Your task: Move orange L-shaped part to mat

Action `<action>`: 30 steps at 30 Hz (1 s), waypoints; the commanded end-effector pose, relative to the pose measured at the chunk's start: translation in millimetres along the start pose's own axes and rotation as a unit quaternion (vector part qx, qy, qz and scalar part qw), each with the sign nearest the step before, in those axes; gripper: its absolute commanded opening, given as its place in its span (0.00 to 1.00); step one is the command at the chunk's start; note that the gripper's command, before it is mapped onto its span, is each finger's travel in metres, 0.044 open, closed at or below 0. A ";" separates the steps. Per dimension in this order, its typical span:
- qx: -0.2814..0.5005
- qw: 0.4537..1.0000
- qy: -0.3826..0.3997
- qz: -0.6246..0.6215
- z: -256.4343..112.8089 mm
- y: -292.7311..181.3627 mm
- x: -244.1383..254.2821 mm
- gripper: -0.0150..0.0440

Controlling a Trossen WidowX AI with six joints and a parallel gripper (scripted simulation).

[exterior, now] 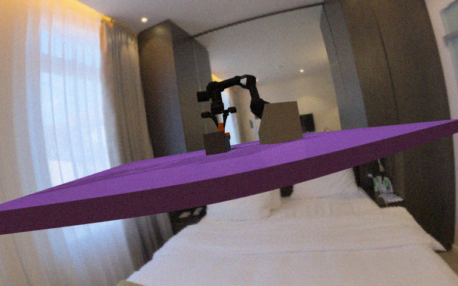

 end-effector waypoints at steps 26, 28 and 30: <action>0.003 1.000 -0.002 -0.001 44.3 -1.6 0.7 0.25; 0.003 1.000 -0.002 -0.001 44.5 -1.6 0.7 0.25; 0.003 1.000 -0.002 -0.001 44.5 -1.6 0.7 0.25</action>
Point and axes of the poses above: the point midway between the two fingers, 35 mm back from their tips, its own z axis out along the fingers, its own x axis across the jaws, y = z × x, the point moved 9 cm from there along -z, back along the fingers, and after that the axes turned 10 degrees about z, right-handed, at the moved point
